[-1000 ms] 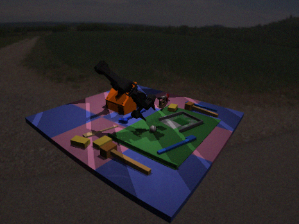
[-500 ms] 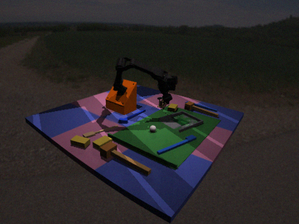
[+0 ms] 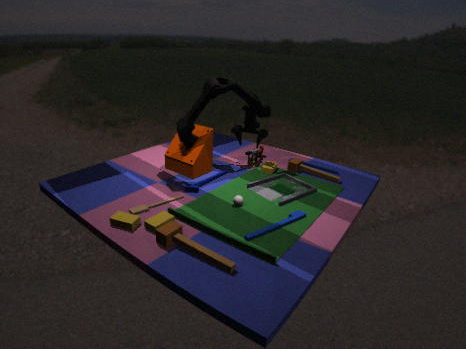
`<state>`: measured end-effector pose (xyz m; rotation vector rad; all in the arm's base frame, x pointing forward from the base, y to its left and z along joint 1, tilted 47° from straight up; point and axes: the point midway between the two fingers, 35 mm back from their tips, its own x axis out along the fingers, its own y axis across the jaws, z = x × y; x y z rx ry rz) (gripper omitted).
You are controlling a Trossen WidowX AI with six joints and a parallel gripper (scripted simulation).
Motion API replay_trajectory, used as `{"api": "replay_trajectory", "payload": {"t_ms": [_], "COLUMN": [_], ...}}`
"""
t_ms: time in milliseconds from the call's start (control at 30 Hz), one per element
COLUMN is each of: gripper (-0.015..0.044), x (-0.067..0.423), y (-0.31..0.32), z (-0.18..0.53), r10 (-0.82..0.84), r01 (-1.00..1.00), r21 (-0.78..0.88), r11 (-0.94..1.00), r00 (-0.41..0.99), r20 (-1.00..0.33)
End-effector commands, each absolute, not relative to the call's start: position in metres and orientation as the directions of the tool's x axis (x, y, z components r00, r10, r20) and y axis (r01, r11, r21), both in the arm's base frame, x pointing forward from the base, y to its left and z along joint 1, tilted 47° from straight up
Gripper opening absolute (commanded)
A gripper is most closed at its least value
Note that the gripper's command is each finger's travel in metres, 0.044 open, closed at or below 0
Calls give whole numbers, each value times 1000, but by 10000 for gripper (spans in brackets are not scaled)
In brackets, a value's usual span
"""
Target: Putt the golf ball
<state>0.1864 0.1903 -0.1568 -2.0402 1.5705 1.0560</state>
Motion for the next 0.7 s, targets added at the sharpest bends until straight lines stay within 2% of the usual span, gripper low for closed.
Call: {"api": "replay_trajectory", "payload": {"t_ms": [0,667], "gripper": [440,440], "x": [187,193], "y": [190,157], "z": [-160,-193], "r10": [-679,-681], "r01": [-923,-923], "r21": [170,170], "r11": [-345,-345], "r00": [121,122], "r20": [-724,-722]}}
